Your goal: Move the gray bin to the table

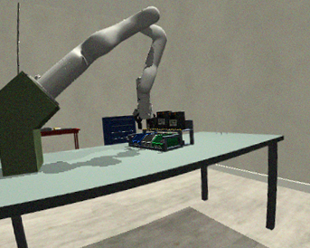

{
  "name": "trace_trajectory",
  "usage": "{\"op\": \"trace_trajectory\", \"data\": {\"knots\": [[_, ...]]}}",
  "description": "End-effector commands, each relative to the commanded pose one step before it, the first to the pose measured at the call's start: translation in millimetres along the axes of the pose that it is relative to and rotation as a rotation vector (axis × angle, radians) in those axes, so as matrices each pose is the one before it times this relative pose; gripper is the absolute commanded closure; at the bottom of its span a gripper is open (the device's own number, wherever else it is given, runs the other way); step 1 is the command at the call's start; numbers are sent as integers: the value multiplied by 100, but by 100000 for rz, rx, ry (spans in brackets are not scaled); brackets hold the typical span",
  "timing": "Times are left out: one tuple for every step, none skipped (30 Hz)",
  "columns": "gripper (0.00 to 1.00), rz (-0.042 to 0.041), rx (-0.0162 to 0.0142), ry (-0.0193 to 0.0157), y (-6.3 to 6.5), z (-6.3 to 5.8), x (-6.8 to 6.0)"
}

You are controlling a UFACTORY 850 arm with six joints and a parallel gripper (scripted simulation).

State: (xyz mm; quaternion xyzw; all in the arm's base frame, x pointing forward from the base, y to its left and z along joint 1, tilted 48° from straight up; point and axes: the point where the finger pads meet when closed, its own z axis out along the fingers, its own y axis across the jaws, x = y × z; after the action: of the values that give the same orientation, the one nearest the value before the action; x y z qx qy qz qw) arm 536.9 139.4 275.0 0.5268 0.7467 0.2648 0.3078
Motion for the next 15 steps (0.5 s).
{"op": "trace_trajectory", "data": {"knots": [[0, 37, -169, -3, 37, -19, -6], [0, 0, 0, 0, 0, 0, 0], [0, 0, 0, 0, 0, 0, 0], [0, 0, 0, 0, 0, 0, 0], [0, 0, 0, 0, 0, 0, 0], [0, 0, 0, 0, 0, 0, 0], [0, 0, 0, 0, 0, 0, 0], [0, 0, 0, 0, 0, 0, 0], [0, 0, 0, 0, 0, 0, 0], [0, 3, -5, -2, -70, 10, 7], [0, -1, 2, 1, -75, 11, 8], [0, -1, 2, 1, -75, 11, 8], [0, -1, 2, 1, -75, 11, 8], [0, -1, 2, 1, -75, 11, 8], [0, 0, 0, 0, 0, 0, 0]]}}
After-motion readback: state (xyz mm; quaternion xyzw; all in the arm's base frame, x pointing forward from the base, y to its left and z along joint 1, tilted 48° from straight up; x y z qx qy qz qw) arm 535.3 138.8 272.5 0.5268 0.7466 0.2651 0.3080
